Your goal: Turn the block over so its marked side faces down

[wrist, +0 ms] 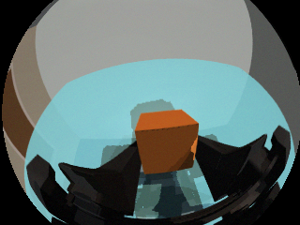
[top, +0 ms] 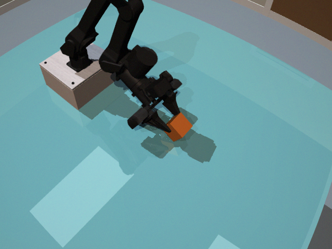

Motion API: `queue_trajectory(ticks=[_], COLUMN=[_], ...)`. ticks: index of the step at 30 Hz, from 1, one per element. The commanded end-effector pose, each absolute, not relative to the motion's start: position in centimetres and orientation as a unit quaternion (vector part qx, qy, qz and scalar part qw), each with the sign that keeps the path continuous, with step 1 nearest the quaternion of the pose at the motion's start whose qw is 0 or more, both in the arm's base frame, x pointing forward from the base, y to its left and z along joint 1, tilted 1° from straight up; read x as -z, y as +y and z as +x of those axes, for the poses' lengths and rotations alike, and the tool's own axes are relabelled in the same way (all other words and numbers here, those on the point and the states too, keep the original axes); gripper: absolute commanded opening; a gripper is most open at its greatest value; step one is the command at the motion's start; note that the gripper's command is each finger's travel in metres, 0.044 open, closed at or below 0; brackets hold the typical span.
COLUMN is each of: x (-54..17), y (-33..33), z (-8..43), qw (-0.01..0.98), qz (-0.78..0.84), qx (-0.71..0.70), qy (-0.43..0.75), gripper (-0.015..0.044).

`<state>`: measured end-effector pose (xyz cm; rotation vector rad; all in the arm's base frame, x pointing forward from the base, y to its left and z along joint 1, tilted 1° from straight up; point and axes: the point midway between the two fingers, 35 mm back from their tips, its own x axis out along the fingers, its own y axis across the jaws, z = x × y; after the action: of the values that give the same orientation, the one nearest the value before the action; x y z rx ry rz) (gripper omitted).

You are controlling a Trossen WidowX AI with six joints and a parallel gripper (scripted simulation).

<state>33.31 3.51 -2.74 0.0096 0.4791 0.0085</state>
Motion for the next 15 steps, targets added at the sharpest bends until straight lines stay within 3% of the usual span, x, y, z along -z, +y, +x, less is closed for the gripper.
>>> queue_trajectory(ticks=[1, 11, 15], x=[2.64, 2.64, 2.64], y=[3.44, 3.44, 3.44], z=[33.33, 33.33, 33.33], qw=[0.972, 0.972, 0.972], qz=[0.003, 0.003, 0.003], qx=[-0.002, -0.002, -0.002], qy=[0.235, 0.235, 0.235], gripper=[0.0157, 0.042, 0.044])
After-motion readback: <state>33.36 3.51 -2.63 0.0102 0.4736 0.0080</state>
